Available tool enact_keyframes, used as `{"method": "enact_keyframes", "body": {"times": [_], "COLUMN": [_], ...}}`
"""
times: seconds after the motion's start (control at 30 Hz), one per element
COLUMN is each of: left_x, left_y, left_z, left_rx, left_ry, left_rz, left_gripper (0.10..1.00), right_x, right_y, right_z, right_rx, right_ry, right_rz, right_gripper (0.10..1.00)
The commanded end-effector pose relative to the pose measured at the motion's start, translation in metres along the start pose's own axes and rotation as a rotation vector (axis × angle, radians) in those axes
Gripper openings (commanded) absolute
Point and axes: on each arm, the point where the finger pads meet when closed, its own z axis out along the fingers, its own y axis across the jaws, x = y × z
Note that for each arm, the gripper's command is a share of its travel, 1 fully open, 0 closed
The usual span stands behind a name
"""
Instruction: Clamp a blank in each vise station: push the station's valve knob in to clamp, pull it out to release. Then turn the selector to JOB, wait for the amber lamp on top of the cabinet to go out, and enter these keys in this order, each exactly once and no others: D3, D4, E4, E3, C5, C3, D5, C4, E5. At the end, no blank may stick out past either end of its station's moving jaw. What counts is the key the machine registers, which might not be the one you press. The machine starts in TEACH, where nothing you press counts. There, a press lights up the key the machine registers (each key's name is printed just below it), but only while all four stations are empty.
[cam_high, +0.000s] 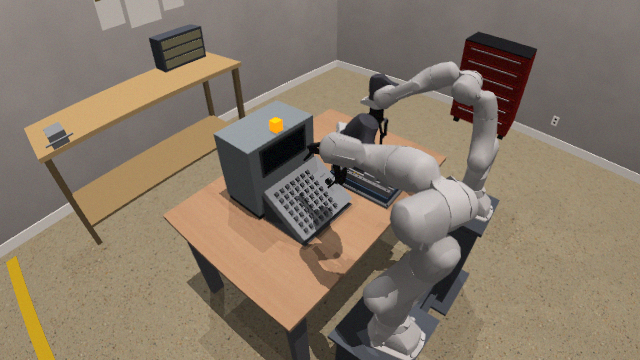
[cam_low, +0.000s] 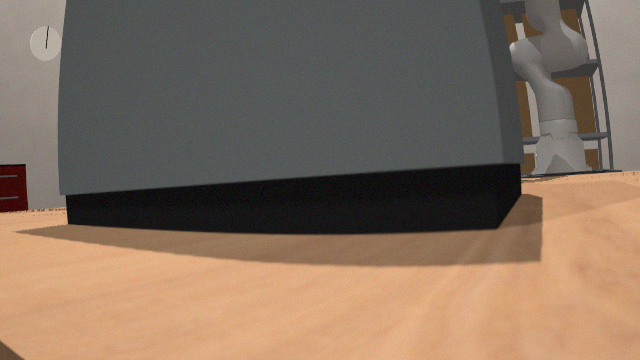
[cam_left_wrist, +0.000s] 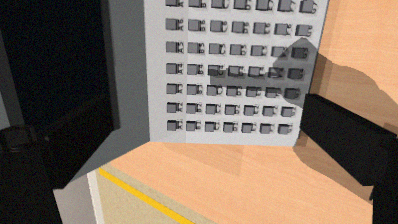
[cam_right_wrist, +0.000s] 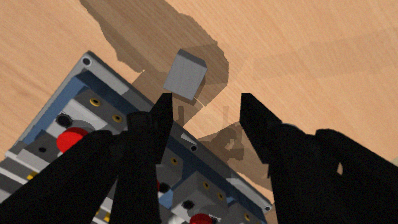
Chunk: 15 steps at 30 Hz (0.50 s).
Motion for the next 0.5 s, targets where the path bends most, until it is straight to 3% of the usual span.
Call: {"method": "enact_keyframes", "body": {"times": [0.0,0.07,0.1,0.23,0.47], "left_x": [0.0001,0.0001,0.0001,0.0001,0.0001], "left_y": [-0.0001,-0.0001,-0.0001,-0.0001,-0.0001], "left_z": [-0.0001,-0.0001,-0.0001,-0.0001,-0.0001], "left_rx": [0.0,0.0,0.0,0.0,0.0], "left_ry": [0.0,0.0,0.0,0.0,0.0], "left_rz": [0.0,0.0,0.0,0.0,0.0], "left_gripper": [1.0,1.0,1.0,1.0,1.0], "right_x": [0.0125,0.0125,0.0125,0.0125,0.0125], "right_y": [-0.0198,-0.0198,-0.0198,-0.0198,-0.0198], "right_z": [-0.0029,-0.0029,-0.0029,-0.0029,-0.0029], "right_rx": [0.023,0.023,0.028,0.037,0.037], "right_ry": [0.039,0.039,0.046,0.063,0.063], "right_rz": [0.276,0.276,0.35,0.446,0.446], "right_gripper": [0.46,0.46,0.46,0.46,0.46]}}
